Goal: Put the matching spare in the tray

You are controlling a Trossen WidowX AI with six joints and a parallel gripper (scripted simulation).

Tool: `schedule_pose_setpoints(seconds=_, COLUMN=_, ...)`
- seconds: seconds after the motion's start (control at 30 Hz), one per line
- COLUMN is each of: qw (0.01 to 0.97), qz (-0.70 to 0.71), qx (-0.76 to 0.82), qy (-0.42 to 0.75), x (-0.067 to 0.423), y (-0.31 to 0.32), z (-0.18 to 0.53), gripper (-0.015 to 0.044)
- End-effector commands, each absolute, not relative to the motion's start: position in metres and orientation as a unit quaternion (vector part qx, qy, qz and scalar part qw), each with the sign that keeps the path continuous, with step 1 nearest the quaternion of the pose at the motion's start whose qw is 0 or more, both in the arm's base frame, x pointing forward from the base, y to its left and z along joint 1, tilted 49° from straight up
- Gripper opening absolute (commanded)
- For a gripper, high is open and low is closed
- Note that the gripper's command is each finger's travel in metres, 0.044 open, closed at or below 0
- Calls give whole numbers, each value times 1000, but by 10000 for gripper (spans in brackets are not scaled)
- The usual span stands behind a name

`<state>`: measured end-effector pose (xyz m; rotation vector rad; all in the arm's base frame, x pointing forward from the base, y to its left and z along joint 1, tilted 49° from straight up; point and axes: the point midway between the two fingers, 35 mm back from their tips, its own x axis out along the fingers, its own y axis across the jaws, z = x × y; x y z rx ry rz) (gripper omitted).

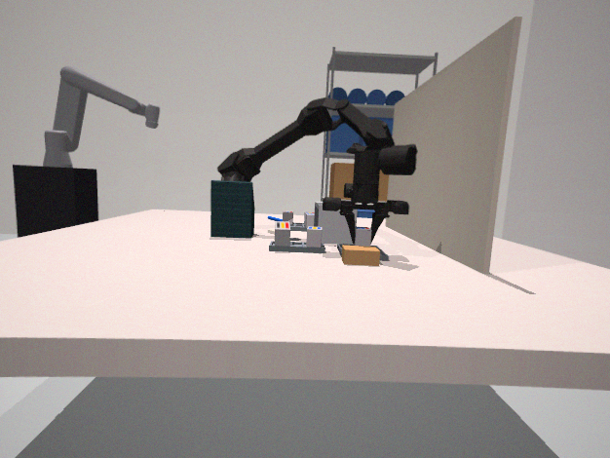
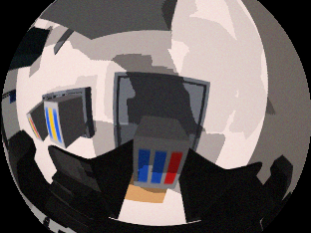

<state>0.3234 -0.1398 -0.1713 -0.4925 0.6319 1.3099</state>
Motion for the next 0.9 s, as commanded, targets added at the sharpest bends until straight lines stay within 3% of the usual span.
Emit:
schedule_pose_setpoints(seconds=0.0, qw=720, qz=592, qx=-223, qy=286, x=324, y=-141, z=-171, gripper=210)
schedule_pose_setpoints(seconds=0.3, qw=720, qz=592, qx=-223, qy=286, x=324, y=-141, z=-171, gripper=440)
schedule_pose_setpoints(seconds=0.57, qw=720, qz=591, qx=-221, qy=288, x=308, y=-217, z=-101, gripper=440)
schedule_pose_setpoints(seconds=0.87, qw=727, qz=581, qx=-223, qy=290, x=308, y=-221, z=-102, gripper=440)
